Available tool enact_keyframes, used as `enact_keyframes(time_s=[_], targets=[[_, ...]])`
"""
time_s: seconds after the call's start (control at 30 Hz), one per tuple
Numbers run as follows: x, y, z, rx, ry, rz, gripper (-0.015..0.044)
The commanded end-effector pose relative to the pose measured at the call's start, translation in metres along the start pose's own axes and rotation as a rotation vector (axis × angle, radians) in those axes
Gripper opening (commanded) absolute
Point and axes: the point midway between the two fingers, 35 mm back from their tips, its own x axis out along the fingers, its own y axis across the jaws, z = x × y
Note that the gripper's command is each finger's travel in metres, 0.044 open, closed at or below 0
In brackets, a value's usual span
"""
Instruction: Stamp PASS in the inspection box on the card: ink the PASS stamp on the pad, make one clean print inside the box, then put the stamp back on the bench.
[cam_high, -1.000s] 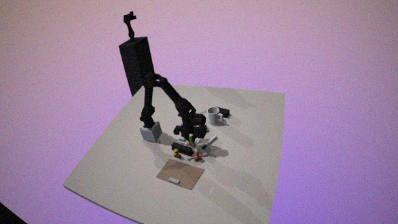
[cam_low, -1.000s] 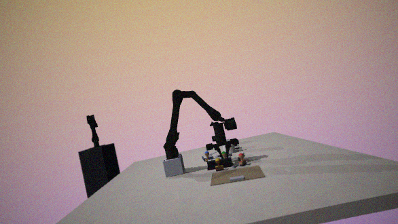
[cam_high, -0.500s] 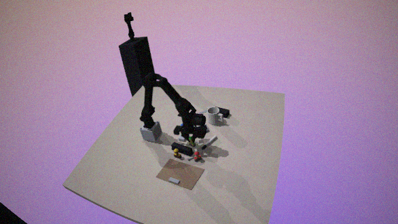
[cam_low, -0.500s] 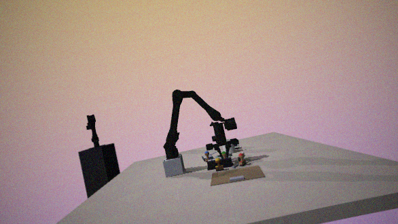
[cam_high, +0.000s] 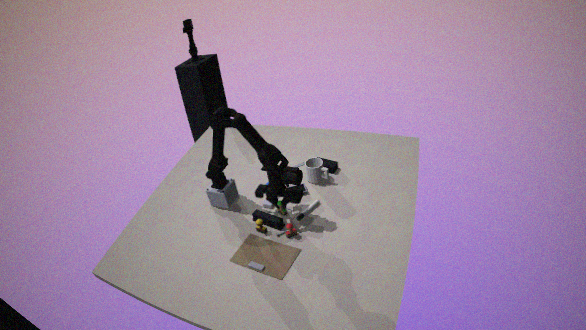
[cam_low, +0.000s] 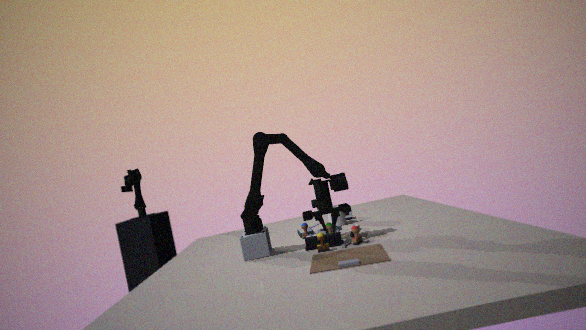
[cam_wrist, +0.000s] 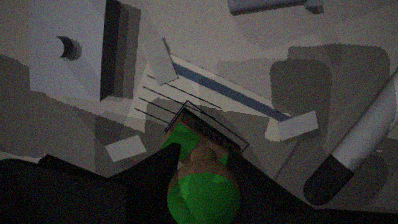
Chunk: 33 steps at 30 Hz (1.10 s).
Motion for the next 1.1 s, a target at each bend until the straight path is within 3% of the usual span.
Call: enact_keyframes(time_s=[0.0, 1.07], targets=[[-0.004, -0.002, 0.000, -0.004, 0.000, -0.008, 0.0000], [-0.041, -0.004, 0.000, -0.004, 0.000, -0.008, 0.0000]])
